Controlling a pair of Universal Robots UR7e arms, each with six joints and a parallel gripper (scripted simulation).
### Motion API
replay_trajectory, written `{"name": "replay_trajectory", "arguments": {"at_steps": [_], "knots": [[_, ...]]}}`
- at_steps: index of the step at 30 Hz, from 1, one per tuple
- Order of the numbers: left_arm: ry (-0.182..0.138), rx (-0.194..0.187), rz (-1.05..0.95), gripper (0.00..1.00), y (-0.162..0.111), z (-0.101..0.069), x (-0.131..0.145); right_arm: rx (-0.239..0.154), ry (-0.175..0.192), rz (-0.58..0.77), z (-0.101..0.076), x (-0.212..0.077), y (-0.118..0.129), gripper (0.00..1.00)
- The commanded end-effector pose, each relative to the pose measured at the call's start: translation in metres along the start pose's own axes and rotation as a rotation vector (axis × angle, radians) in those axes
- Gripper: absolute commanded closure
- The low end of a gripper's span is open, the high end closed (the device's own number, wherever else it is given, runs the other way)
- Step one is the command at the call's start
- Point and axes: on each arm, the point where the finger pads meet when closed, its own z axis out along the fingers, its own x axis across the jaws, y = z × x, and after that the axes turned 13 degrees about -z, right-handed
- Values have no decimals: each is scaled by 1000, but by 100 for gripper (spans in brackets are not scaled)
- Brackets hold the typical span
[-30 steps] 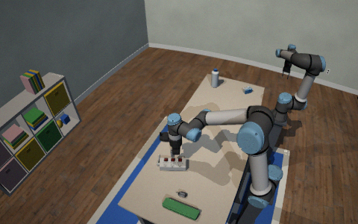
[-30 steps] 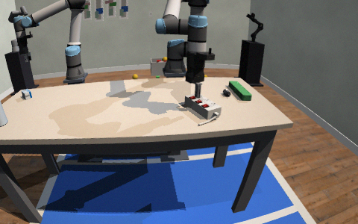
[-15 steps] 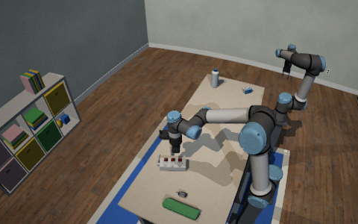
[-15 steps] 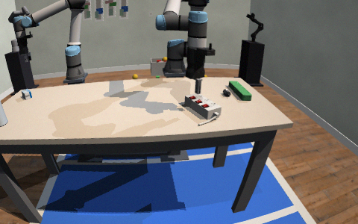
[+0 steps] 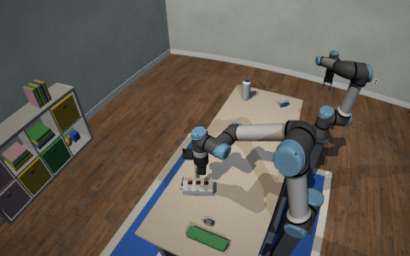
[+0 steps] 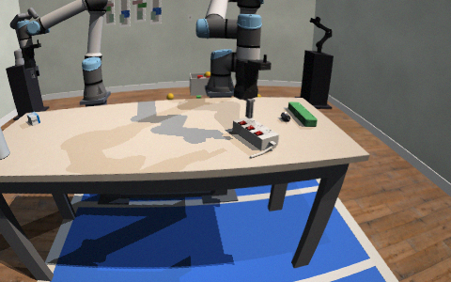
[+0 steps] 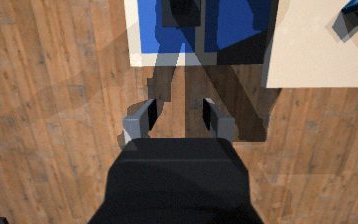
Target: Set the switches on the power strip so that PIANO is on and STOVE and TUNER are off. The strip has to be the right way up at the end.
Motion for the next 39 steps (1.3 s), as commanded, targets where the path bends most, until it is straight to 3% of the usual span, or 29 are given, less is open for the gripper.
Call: {"name": "replay_trajectory", "arguments": {"at_steps": [1, 6, 39], "knots": [[1, 1, 0, 100, -4, -2, 0, -1, 0, 0, 0, 0, 0, 0], [1, 2, 0, 100, -45, -14, -6, -1, 0, 0, 0, 0, 0, 0], [1, 1, 0, 100, -49, -10, -7, -1, 0, 0, 0, 0, 0, 0]]}}
